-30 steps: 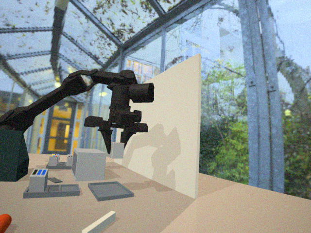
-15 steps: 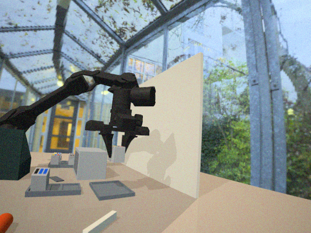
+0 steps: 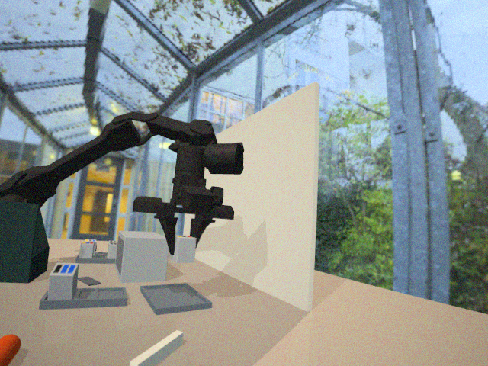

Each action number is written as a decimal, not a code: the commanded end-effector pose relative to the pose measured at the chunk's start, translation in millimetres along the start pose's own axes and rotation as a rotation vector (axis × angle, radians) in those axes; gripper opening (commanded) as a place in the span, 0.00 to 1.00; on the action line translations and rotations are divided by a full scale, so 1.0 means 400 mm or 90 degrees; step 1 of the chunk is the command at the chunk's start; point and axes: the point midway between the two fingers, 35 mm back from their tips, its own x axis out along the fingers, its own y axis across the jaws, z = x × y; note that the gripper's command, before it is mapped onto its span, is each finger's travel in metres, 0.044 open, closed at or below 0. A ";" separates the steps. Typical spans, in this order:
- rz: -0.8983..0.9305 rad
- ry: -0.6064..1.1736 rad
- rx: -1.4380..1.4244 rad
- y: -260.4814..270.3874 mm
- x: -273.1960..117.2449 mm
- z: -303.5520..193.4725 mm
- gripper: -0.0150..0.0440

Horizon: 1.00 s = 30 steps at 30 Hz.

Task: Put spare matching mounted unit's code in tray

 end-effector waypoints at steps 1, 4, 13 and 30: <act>0.002 0.002 0.004 0.000 0.009 0.000 0.25; 0.002 0.002 0.004 0.000 0.015 -0.001 0.25; 0.002 0.003 0.004 -0.001 0.035 -0.002 0.25; 0.002 0.003 0.004 -0.004 0.072 -0.005 0.25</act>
